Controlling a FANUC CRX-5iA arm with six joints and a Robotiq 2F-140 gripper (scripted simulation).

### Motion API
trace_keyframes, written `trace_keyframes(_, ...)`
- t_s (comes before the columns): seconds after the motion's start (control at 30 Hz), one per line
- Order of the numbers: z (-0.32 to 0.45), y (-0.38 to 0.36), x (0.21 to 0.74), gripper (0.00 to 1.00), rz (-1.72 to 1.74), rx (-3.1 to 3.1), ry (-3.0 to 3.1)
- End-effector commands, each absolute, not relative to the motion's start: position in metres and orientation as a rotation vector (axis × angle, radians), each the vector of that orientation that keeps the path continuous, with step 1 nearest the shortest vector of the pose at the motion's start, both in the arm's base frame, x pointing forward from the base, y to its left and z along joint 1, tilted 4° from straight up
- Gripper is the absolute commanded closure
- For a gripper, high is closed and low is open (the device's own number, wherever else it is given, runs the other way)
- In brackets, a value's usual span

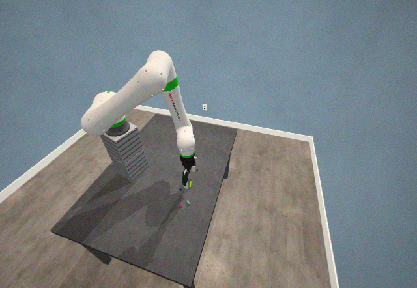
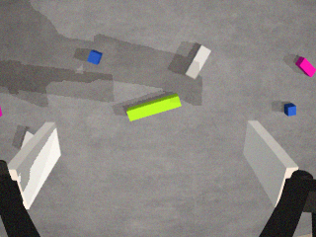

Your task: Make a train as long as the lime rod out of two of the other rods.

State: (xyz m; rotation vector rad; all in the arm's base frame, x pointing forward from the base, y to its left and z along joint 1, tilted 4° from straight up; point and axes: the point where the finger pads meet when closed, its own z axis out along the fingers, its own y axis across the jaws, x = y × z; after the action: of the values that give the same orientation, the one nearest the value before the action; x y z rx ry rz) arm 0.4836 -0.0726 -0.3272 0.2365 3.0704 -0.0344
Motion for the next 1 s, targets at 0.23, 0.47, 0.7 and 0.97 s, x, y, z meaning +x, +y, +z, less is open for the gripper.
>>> trace_keyframes(0.23, -0.327, -0.086, 0.483, 0.0, -0.043, -0.032, 3.081)
trace_keyframes(0.47, -0.327, -0.103, 0.482, 0.0, -0.054, -0.387, 3.061)
trace_keyframes(0.7, -0.327, -0.124, 0.479, 0.0, -0.066, -0.809, 2.983)
trace_keyframes(0.97, -0.326, -0.145, 0.475, 0.0, -0.076, -1.221, 2.847)
